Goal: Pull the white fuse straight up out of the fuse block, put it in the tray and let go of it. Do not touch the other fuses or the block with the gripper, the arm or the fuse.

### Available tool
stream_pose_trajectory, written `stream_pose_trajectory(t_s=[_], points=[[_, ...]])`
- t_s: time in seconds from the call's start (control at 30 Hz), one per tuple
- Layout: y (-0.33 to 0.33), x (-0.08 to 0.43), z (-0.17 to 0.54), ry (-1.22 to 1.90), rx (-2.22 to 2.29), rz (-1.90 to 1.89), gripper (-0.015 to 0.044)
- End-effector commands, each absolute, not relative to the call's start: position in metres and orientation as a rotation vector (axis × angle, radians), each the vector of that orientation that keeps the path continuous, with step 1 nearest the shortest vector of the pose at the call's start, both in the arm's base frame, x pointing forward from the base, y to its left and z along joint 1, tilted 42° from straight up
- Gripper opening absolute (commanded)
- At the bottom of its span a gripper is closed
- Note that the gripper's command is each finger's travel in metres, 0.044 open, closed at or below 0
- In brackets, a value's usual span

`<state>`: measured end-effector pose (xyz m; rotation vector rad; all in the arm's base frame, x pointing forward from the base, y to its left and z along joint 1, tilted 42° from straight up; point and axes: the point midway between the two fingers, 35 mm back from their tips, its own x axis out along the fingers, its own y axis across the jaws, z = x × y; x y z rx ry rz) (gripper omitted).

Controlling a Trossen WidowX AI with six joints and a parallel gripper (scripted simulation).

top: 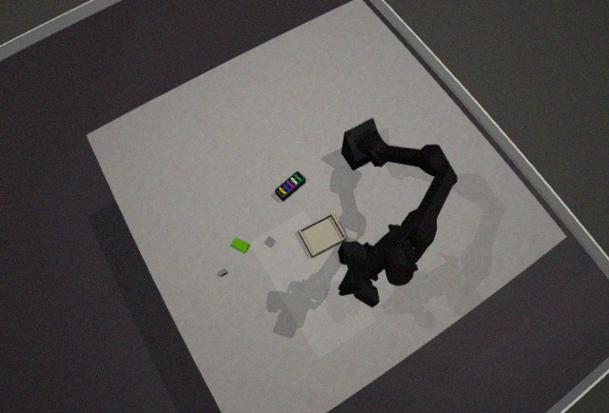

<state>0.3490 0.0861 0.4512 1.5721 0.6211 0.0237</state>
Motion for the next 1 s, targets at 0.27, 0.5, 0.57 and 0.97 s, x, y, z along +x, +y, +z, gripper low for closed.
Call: stream_pose_trajectory(t_s=[0.27, 0.5, 0.57, 0.97], points=[[0.017, 0.409, 0.263, 0.938, 1.443, -0.312, 0.0066], [-0.022, 0.395, 0.163, 1.137, 1.433, -0.438, 0.0066], [-0.031, 0.383, 0.13, 1.211, 1.452, -0.488, 0.0066], [-0.046, 0.271, -0.015, 1.623, 1.685, -0.6, 0.0066]])
